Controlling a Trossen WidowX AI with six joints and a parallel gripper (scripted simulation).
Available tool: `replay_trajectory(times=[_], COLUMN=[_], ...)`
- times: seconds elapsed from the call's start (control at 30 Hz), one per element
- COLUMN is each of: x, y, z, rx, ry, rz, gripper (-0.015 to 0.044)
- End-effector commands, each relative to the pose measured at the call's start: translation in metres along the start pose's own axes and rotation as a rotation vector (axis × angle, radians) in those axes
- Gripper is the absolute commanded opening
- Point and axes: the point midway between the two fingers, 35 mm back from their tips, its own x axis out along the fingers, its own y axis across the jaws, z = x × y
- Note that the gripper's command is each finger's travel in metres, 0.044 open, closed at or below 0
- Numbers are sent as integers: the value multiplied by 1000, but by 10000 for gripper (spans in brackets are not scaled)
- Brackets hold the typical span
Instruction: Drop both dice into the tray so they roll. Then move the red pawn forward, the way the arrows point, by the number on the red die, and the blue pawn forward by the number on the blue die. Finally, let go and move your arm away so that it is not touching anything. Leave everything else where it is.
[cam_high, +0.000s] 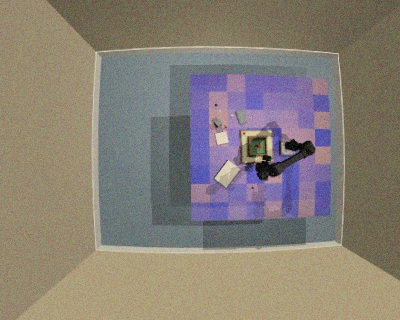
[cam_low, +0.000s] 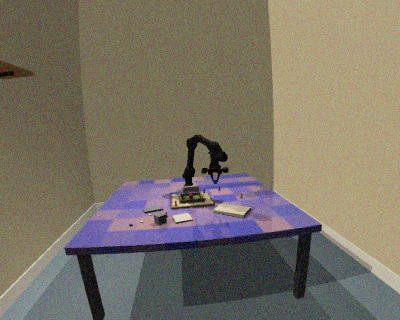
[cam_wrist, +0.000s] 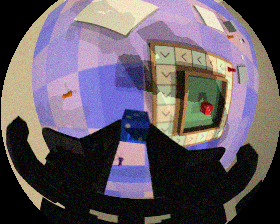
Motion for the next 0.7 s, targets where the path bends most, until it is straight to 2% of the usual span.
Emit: replay_trajectory(times=[0.0, 0.67], x=[4, 26], y=[-18, -124], z=[10, 50], rx=[-17, -128], ry=[-2, -6], rz=[-2, -13], gripper=[0, 0])
